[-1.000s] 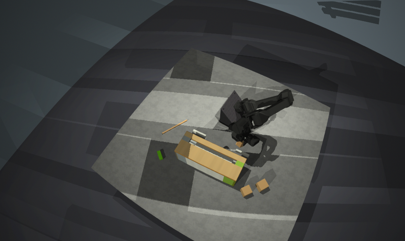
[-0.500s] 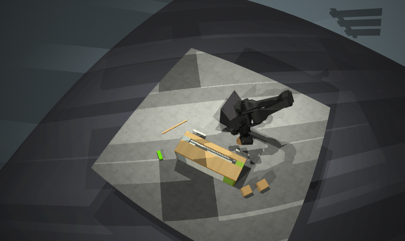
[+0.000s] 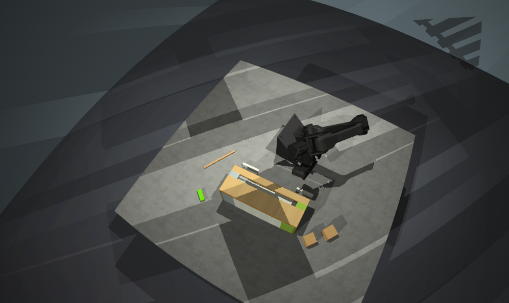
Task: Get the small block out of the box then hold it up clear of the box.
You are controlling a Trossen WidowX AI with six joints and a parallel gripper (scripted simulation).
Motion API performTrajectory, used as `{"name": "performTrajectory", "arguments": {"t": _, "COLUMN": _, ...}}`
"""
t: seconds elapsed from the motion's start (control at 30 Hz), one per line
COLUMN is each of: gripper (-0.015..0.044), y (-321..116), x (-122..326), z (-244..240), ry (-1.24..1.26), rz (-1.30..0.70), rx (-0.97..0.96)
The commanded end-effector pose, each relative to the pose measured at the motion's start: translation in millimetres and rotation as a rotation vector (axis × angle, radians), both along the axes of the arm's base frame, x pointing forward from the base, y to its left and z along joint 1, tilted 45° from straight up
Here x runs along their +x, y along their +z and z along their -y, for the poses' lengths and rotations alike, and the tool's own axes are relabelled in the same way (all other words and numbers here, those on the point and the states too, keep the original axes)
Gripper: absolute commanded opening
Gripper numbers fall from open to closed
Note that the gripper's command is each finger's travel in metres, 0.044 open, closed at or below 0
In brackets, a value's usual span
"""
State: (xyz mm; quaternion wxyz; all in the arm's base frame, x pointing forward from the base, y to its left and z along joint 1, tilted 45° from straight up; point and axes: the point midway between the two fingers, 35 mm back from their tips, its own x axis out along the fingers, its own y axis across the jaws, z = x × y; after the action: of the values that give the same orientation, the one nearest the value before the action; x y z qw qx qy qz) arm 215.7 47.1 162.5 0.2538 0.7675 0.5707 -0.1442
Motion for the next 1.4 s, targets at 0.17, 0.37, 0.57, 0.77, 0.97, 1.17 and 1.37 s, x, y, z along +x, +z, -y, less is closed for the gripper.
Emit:
{"name": "performTrajectory", "arguments": {"t": 0.17, "gripper": 0.0000, "y": 9, "x": 0, "z": 7, "ry": -0.219, "rz": -0.306, "rx": 0.164}}
{"name": "performTrajectory", "arguments": {"t": 0.37, "gripper": 0.0000, "y": 13, "x": -1, "z": 10, "ry": -0.350, "rz": -0.504, "rx": 0.269}}
{"name": "performTrajectory", "arguments": {"t": 0.57, "gripper": 0.0000, "y": 18, "x": -2, "z": 14, "ry": -0.476, "rz": -0.703, "rx": 0.376}}
{"name": "performTrajectory", "arguments": {"t": 0.77, "gripper": 0.0000, "y": 19, "x": -3, "z": 15, "ry": -0.506, "rz": -0.753, "rx": 0.404}}
{"name": "performTrajectory", "arguments": {"t": 0.97, "gripper": 0.0000, "y": 19, "x": -3, "z": 15, "ry": -0.506, "rz": -0.753, "rx": 0.404}}
{"name": "performTrajectory", "arguments": {"t": 1.17, "gripper": 0.0000, "y": 19, "x": -3, "z": 15, "ry": -0.506, "rz": -0.753, "rx": 0.404}}
{"name": "performTrajectory", "arguments": {"t": 1.37, "gripper": 0.0000, "y": 19, "x": -3, "z": 15, "ry": -0.506, "rz": -0.753, "rx": 0.404}}
